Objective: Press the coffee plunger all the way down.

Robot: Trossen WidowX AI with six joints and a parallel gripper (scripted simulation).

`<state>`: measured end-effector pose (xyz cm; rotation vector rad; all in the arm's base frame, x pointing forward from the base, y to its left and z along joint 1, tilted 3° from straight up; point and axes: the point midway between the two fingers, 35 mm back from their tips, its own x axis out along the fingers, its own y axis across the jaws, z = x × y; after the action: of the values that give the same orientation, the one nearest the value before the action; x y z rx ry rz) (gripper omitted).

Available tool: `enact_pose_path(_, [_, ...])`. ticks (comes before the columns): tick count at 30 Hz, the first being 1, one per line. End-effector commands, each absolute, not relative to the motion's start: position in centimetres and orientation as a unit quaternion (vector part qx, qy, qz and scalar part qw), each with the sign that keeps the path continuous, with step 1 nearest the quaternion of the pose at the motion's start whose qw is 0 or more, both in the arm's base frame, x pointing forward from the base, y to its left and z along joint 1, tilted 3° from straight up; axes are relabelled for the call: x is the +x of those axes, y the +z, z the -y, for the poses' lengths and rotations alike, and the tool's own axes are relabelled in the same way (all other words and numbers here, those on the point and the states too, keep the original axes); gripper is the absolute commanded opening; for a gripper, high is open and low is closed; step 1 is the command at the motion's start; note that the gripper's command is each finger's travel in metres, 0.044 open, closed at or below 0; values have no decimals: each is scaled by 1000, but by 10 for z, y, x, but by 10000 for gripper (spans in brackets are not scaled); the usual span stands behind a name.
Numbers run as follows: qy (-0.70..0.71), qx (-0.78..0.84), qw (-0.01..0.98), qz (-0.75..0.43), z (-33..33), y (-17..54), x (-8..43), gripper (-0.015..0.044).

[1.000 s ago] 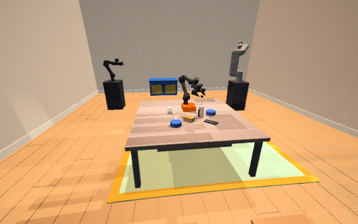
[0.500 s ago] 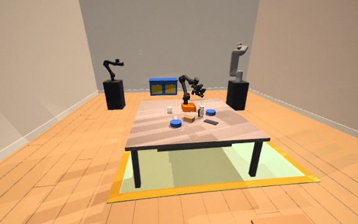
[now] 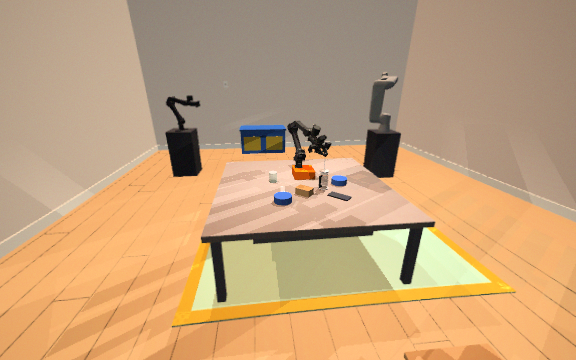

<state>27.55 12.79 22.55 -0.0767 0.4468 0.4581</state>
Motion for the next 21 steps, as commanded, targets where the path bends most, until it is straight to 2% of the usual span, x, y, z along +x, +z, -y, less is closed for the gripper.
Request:
enact_pose_path(1, [224,-37,948,-223,-129,217,277,119])
enact_pose_path(21, [224,-37,948,-223,-133,185,284,119])
